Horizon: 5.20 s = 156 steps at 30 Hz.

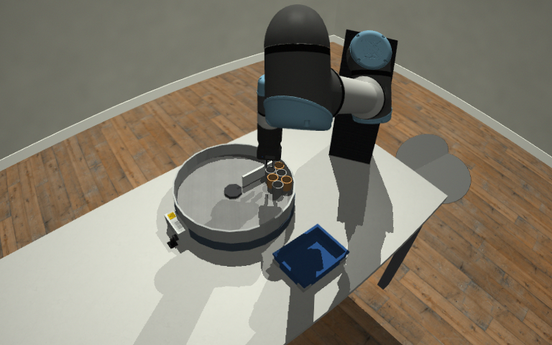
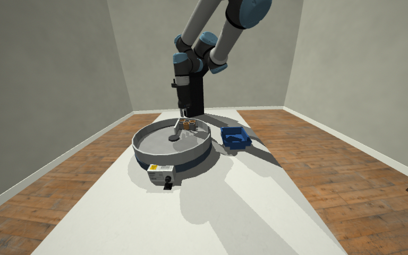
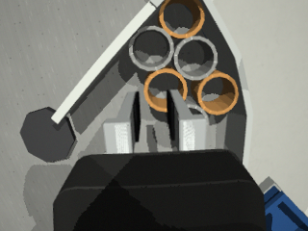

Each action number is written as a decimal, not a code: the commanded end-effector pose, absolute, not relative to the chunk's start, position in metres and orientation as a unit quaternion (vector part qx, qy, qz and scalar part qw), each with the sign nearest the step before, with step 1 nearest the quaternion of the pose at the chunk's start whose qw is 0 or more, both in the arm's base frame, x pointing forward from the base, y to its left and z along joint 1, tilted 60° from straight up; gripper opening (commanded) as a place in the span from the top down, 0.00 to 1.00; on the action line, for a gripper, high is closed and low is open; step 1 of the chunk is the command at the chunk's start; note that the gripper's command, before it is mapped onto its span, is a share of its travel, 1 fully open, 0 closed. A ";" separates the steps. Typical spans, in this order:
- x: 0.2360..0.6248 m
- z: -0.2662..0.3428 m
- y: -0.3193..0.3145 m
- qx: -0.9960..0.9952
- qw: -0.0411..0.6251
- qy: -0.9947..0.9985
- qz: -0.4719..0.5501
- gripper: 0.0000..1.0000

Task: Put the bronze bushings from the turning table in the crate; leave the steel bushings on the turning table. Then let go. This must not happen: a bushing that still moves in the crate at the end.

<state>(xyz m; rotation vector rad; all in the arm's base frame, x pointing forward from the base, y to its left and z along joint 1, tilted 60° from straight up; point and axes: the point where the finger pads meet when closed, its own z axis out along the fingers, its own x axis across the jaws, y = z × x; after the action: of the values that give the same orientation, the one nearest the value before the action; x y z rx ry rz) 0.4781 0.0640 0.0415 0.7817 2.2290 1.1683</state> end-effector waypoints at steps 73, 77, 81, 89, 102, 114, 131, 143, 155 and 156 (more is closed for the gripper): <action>0.478 0.042 0.064 0.287 0.251 0.819 0.429 0.55; 0.478 0.042 0.064 0.287 0.251 0.819 0.429 0.55; 0.482 0.039 0.067 0.287 0.251 0.819 0.429 0.55; 0.488 0.034 0.072 0.288 0.252 0.819 0.429 0.55; 0.498 0.027 0.080 0.288 0.252 0.819 0.428 0.55; 0.499 0.025 0.081 0.288 0.252 0.819 0.428 0.55; 0.508 0.019 0.088 0.288 0.252 0.819 0.428 0.55; 0.512 0.016 0.092 0.289 0.252 0.819 0.428 0.55; 0.516 0.013 0.095 0.289 0.252 0.819 0.428 0.55; 0.516 0.013 0.095 0.289 0.252 0.819 0.428 0.55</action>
<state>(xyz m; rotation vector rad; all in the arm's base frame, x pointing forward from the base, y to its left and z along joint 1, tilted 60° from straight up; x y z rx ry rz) 0.5150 0.0946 0.0131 0.7846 2.2269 1.1641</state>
